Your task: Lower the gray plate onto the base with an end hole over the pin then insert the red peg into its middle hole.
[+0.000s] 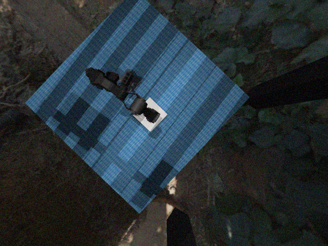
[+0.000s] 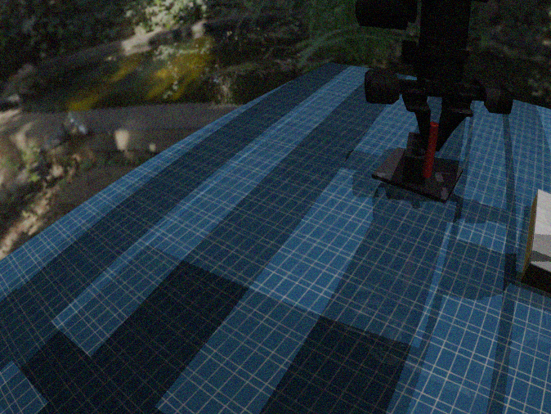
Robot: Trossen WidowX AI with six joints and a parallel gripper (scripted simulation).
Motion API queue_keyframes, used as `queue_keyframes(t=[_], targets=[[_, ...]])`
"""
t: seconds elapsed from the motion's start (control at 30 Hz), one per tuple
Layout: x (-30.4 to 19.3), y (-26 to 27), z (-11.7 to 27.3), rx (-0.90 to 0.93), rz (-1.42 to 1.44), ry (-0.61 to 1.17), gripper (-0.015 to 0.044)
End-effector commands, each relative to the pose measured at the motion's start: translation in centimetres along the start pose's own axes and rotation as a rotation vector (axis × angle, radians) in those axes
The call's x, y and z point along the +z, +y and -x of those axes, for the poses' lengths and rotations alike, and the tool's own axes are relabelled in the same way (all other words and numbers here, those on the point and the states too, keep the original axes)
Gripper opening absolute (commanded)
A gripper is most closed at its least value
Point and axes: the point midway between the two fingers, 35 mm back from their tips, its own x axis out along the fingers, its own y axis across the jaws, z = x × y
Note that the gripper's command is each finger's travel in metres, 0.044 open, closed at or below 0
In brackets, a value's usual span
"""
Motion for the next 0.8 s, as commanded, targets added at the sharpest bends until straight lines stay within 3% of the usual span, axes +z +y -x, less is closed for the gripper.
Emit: queue_keyframes(t=[0.0,0.77], targets=[[1.5,0.2,0.0,-0.004,0.004,-0.004,0.0],[8.6,0.1,-0.1,-0.007,0.006,-0.009,0.0]])
